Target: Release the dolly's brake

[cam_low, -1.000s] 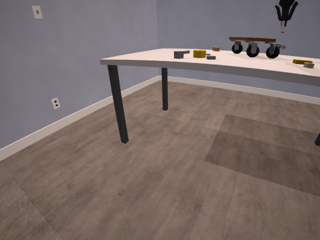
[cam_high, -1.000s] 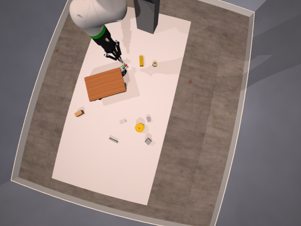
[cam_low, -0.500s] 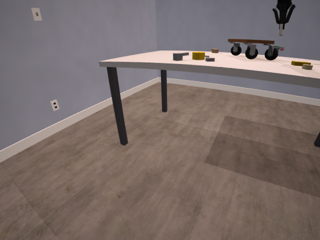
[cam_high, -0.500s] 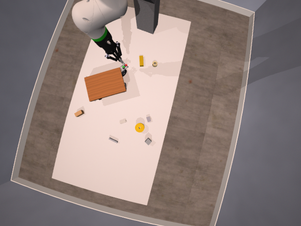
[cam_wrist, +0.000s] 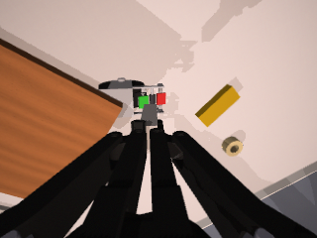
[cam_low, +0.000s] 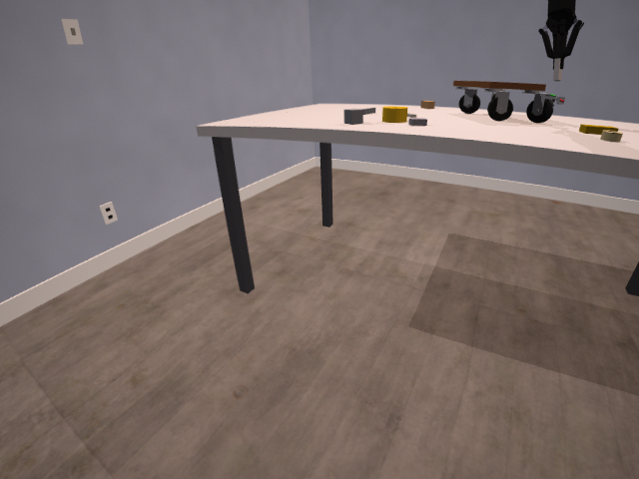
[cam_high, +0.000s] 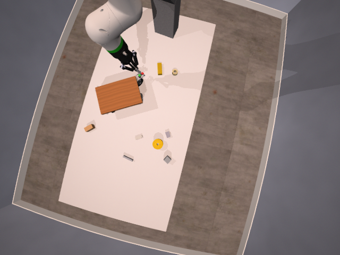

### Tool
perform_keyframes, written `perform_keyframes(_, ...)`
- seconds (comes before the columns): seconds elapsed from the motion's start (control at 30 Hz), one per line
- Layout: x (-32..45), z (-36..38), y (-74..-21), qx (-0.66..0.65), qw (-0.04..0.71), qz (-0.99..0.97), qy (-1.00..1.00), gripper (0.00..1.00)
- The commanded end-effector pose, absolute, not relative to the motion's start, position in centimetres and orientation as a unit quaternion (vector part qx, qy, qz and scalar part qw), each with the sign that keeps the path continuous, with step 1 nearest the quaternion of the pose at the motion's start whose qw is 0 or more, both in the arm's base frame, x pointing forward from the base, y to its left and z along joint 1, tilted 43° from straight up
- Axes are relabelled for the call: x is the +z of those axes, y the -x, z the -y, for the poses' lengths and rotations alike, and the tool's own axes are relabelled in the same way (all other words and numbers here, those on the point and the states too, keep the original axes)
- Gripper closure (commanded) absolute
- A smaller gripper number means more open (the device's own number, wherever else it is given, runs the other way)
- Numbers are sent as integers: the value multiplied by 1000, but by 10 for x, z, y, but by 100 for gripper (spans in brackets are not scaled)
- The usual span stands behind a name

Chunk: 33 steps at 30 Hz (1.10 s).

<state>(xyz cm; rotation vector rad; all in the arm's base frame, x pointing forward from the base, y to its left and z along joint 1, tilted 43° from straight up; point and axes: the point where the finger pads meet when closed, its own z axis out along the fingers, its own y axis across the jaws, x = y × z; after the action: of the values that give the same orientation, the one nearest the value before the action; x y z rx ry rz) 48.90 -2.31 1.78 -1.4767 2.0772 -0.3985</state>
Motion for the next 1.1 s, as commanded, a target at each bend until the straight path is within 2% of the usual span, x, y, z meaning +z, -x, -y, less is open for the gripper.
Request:
perform_keyframes(0.0, 14, 23, -492, -221, 297, -768, 522, 100)
perform_keyframes(1.07, -11, 24, -516, -221, 297, -768, 522, 100)
